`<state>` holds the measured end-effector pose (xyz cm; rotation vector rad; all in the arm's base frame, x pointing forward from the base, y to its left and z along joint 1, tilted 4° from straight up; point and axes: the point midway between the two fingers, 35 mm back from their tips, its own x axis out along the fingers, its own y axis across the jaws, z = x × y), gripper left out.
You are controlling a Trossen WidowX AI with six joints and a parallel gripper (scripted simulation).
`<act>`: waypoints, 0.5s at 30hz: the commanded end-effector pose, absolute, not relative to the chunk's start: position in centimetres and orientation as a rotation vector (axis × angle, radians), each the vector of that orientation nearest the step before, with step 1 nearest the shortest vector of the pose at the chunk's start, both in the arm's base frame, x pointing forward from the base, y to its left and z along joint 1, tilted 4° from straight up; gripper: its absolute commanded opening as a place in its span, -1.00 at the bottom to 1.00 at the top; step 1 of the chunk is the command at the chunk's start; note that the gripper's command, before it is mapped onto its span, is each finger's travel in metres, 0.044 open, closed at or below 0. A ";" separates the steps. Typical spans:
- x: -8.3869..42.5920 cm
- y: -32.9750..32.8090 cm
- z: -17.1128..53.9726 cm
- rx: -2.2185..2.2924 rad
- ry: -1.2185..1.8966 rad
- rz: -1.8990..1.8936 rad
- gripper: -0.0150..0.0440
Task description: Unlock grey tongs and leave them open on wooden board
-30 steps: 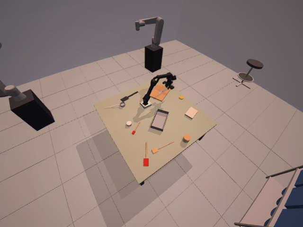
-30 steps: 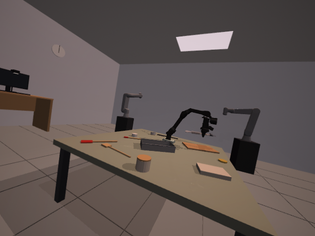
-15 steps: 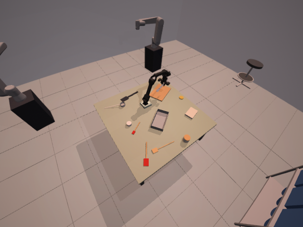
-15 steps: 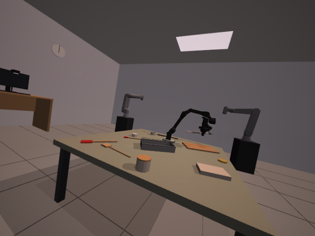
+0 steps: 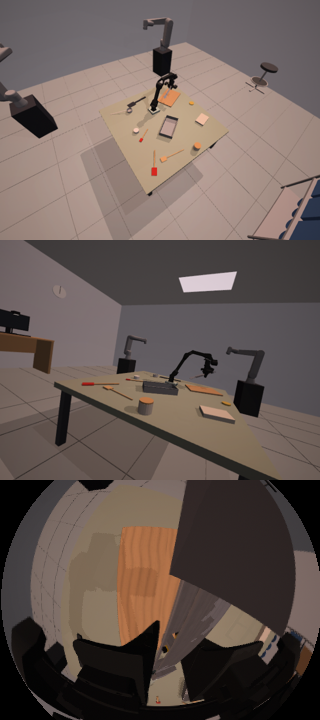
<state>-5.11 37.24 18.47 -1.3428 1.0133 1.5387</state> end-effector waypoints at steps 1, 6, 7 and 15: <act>-5.1 37.4 18.9 -1.281 0.988 1.562 -1.00; -5.0 37.7 19.1 -1.192 0.944 1.597 -1.00; -5.0 37.8 19.1 -1.174 0.935 1.604 -1.00; -4.9 38.2 19.6 -1.034 0.860 1.655 -1.00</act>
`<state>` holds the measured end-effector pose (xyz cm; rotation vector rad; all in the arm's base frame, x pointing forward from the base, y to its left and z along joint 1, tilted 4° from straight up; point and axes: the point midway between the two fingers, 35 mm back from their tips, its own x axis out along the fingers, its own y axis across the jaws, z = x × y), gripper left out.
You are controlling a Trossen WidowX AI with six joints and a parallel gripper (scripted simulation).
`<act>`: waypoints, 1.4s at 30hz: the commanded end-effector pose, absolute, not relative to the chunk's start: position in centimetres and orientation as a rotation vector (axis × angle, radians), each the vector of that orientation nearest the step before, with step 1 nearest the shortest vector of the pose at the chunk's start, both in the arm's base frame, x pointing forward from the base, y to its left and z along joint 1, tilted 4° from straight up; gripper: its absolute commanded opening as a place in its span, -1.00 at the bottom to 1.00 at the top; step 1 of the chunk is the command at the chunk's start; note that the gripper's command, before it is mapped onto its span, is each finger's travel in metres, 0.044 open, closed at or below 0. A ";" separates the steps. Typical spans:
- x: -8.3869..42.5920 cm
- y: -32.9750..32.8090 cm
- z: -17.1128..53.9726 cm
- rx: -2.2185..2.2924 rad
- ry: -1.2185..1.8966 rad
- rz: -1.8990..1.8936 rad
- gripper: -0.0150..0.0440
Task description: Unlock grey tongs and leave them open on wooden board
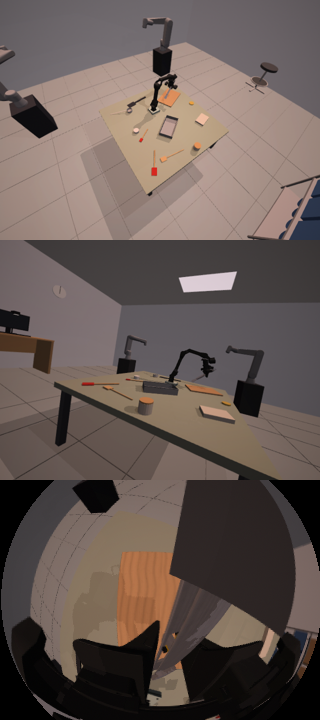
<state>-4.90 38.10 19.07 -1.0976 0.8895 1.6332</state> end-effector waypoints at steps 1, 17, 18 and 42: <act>-4.9 38.2 19.7 -1.016 0.851 1.661 -1.00; -4.5 38.1 20.9 -0.751 0.682 1.753 -1.00; -4.5 38.1 20.9 -0.735 0.671 1.758 -1.00; -3.9 35.7 22.9 -0.375 0.380 1.860 -1.00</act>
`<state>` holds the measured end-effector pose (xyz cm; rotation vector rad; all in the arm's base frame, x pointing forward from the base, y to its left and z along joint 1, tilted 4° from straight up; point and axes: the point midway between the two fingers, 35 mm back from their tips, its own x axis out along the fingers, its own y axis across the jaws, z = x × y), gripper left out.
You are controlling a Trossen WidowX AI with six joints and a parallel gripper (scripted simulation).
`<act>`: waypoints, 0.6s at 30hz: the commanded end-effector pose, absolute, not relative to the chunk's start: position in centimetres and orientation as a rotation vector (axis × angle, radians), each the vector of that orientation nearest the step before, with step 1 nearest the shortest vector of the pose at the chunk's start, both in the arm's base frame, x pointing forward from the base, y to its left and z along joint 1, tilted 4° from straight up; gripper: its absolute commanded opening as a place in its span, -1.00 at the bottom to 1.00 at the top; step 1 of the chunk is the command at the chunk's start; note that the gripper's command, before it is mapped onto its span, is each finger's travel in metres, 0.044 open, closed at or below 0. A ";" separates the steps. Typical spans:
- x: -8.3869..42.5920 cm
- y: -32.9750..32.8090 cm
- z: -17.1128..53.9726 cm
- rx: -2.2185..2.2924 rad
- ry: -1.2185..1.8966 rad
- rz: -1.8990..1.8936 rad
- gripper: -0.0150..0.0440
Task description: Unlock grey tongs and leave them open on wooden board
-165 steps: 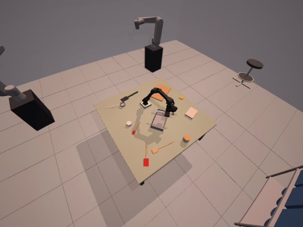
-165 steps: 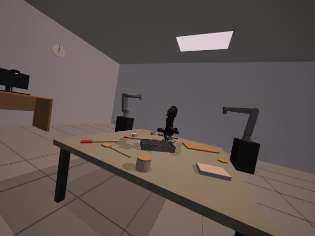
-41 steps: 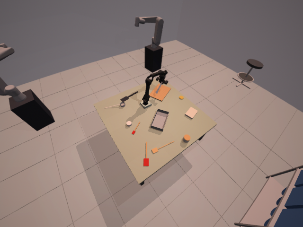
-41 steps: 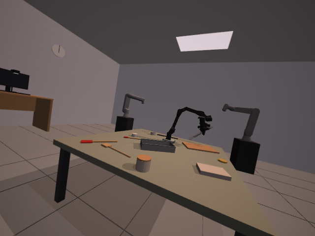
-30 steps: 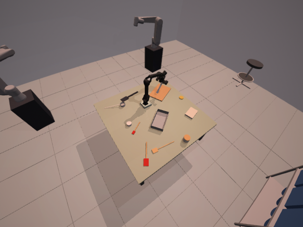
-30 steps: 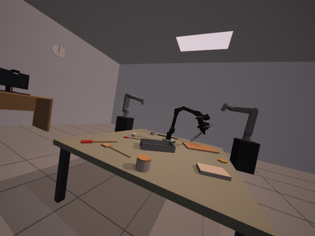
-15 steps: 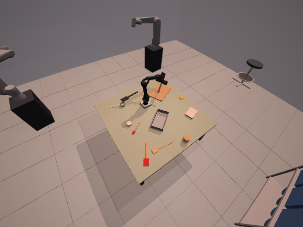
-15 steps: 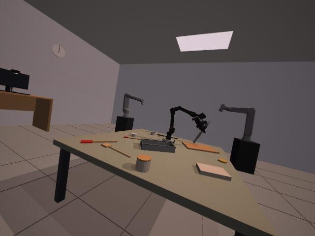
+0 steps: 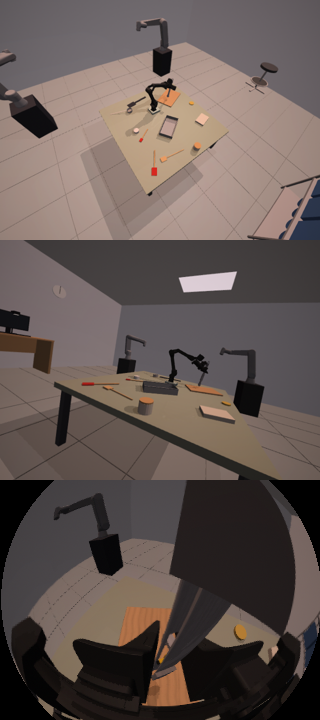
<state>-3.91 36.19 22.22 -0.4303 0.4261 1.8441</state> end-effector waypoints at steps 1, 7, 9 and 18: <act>-3.9 35.6 23.0 -0.361 0.366 1.864 -1.00; -3.8 34.5 23.4 -0.279 0.284 1.884 -1.00; -3.8 34.1 23.5 -0.253 0.256 1.890 -1.00; -3.8 33.8 23.6 -0.233 0.235 1.895 -1.00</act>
